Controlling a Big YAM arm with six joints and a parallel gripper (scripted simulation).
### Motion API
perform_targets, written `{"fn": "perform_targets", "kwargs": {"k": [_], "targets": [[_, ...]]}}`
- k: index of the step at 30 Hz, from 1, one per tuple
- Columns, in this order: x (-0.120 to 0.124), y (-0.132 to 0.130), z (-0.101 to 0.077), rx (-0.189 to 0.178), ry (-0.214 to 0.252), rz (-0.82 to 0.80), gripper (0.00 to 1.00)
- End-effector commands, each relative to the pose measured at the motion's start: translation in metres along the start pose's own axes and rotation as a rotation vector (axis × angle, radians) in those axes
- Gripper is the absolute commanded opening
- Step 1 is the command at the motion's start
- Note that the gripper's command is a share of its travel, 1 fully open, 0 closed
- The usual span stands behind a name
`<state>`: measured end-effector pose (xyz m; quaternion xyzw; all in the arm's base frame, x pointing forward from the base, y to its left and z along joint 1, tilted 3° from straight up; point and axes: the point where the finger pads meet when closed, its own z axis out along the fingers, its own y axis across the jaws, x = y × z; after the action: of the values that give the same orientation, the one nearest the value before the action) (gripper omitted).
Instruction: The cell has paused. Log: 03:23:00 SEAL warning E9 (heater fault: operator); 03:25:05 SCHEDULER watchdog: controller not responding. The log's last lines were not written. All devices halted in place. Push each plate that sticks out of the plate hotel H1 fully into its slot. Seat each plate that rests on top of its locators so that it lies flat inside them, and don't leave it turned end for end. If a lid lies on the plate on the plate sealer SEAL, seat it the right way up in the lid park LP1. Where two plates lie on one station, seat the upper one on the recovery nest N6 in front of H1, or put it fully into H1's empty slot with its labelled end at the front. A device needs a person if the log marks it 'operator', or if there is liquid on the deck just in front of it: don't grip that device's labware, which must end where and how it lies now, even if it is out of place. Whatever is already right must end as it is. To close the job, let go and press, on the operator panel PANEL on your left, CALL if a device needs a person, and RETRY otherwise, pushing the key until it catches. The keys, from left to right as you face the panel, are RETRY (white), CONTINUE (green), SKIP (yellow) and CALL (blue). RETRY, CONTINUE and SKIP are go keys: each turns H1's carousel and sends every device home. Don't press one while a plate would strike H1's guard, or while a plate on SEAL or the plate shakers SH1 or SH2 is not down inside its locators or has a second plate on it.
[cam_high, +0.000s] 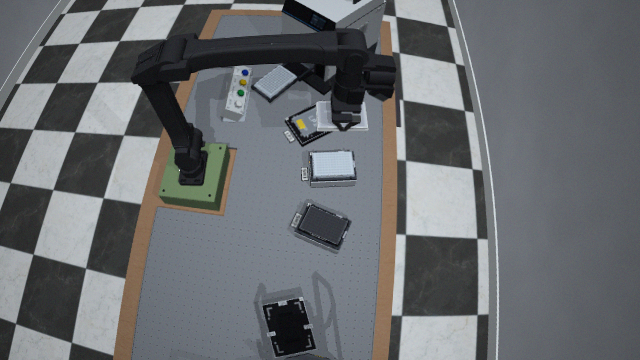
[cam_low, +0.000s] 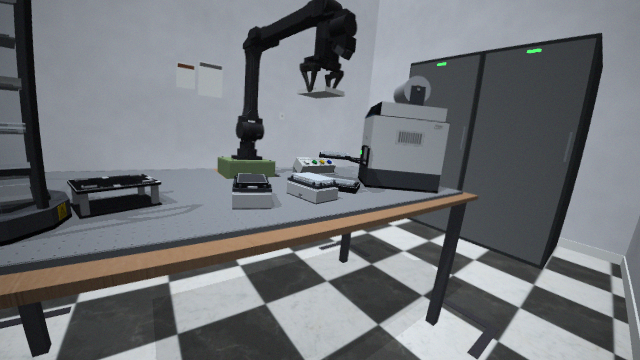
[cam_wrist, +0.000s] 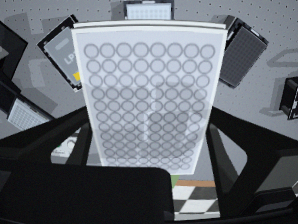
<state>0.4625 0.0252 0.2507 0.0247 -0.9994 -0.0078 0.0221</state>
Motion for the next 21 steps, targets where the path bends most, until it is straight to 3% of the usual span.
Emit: {"fn": "perform_targets", "kwargs": {"k": [1, 10, 21], "targets": [[-0.014, -0.019, -0.021, 0.0, -0.036, 0.13, 0.84], [-0.016, -0.043, -0.021, 0.0, -0.036, 0.353, 0.84], [-0.019, -0.077, -0.02, 0.001, -0.036, 0.331, 0.84]]}}
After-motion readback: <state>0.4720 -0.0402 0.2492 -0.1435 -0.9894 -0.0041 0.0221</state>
